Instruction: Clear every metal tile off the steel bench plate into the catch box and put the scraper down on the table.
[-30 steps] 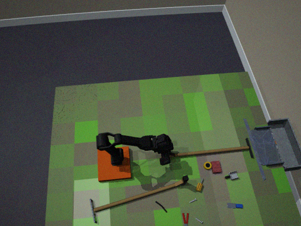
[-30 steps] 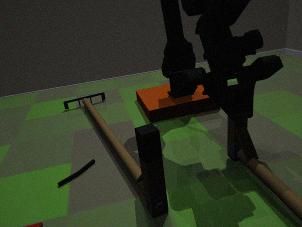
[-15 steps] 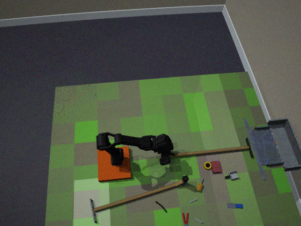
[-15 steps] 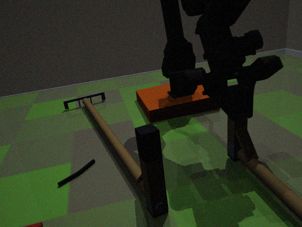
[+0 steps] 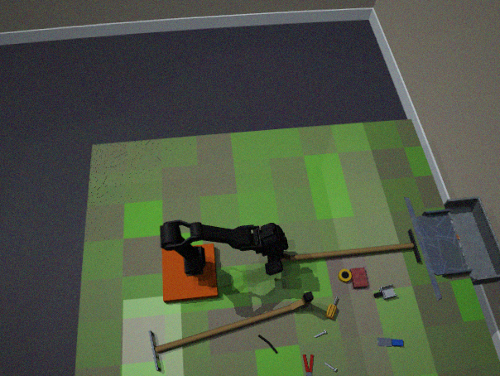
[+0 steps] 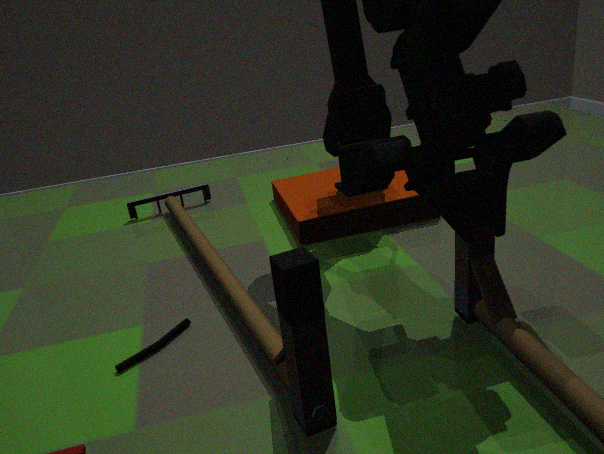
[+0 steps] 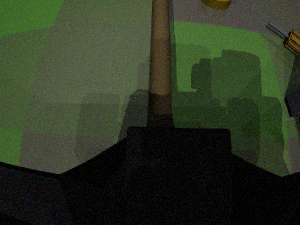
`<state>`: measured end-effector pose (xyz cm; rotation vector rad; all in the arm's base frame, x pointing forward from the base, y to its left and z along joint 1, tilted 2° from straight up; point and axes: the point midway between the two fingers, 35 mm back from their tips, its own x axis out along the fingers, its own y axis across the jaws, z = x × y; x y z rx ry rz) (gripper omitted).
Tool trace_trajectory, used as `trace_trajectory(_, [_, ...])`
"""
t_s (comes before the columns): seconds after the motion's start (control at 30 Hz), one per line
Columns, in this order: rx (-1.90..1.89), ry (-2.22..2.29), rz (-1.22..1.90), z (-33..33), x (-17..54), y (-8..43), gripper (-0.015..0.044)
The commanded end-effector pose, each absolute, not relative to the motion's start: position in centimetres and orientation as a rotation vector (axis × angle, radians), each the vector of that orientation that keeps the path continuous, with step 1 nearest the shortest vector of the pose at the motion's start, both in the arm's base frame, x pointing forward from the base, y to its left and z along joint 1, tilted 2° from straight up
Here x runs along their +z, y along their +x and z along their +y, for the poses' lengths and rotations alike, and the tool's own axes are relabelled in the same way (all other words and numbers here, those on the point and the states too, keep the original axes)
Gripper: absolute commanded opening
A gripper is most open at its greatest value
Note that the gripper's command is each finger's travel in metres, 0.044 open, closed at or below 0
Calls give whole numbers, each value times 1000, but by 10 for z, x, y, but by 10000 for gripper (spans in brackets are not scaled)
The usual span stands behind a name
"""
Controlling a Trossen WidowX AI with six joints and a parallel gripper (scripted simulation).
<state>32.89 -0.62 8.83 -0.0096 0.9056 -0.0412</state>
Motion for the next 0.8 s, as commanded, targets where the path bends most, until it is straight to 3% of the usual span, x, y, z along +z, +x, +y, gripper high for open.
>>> trace_trajectory(0.0, [-41, -10, 905, -6, 89, 329, 0])
trace_trajectory(0.77, [-47, -5, 905, -7, 86, 324, 0])
